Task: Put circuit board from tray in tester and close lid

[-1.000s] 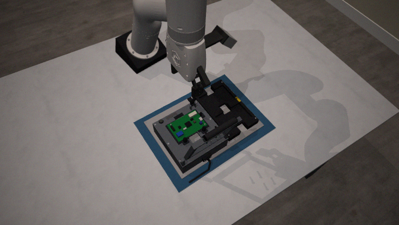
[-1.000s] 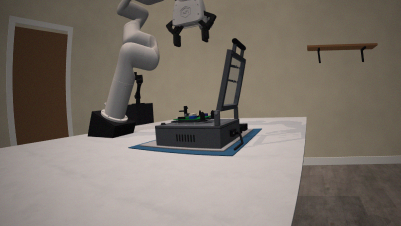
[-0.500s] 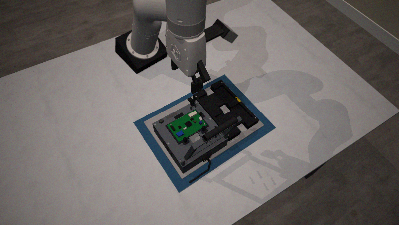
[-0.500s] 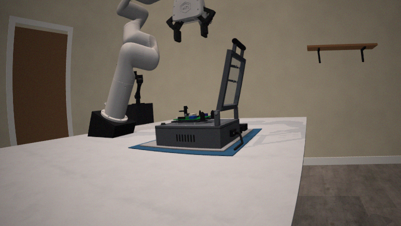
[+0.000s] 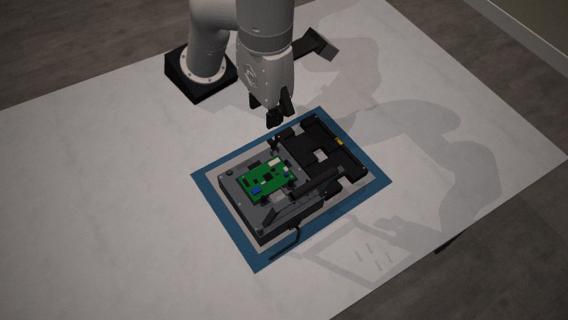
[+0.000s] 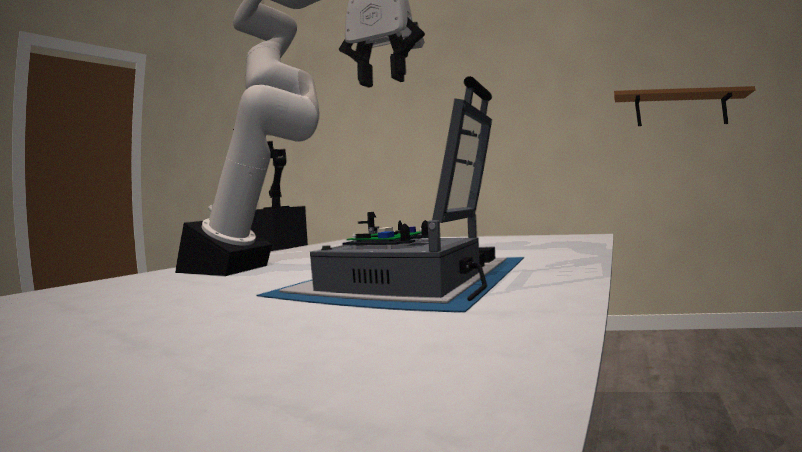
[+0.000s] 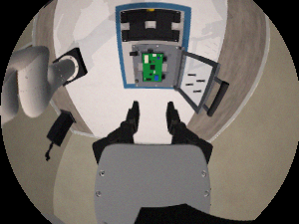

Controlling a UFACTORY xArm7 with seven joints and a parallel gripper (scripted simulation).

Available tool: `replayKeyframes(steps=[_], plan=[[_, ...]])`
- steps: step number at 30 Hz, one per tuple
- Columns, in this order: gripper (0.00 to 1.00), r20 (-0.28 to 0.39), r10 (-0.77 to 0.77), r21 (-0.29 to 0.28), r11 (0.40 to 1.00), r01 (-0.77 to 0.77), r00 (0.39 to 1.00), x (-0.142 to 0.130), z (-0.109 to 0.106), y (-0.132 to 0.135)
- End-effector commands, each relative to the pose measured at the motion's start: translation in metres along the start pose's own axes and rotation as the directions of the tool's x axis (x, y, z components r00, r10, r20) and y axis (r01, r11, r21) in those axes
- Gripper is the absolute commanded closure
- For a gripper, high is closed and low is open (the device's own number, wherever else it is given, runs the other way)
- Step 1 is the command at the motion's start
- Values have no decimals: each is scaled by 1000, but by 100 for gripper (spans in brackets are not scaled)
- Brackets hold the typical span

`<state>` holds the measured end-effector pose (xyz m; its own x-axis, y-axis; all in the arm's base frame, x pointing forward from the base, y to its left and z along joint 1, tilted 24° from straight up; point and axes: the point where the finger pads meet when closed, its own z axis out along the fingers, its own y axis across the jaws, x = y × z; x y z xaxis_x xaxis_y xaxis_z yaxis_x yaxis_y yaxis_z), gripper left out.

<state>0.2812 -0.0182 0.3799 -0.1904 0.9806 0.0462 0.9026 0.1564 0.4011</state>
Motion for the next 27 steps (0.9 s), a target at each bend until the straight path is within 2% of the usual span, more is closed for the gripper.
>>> replayKeyframes(steps=[1, 12, 27], plan=[[49, 1, 0, -3, 1000, 0, 1000, 0, -1, 3], [49, 1, 0, -3, 1000, 0, 1000, 0, -1, 30], [49, 1, 0, -3, 1000, 0, 1000, 0, -2, 116]])
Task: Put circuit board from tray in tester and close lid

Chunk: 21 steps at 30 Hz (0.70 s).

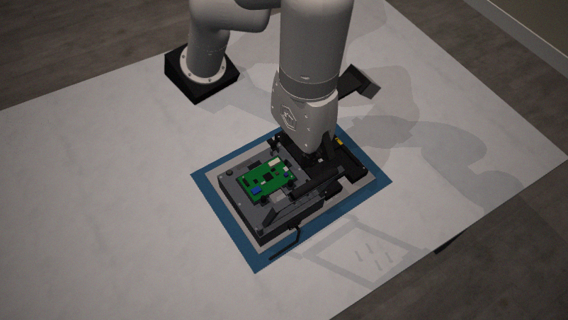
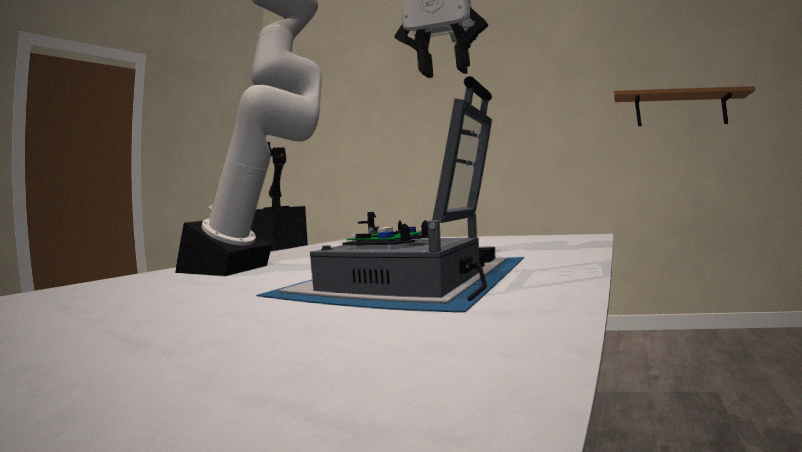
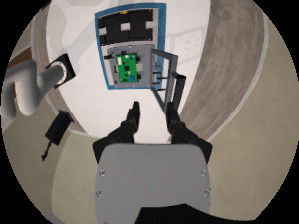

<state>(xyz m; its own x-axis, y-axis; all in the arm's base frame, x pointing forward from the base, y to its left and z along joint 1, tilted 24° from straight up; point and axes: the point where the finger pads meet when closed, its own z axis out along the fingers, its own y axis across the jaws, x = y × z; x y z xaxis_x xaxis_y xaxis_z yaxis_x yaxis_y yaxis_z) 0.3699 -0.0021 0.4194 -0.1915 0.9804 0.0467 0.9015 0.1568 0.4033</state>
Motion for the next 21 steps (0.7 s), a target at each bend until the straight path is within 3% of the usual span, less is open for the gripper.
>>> replayKeyframes(steps=[1, 10, 21], plan=[[49, 2, 0, -1, 1000, 0, 1000, -1, -2, 17], [49, 2, 0, -1, 1000, 0, 1000, -1, -2, 43], [49, 2, 0, -1, 1000, 0, 1000, -1, -2, 47]])
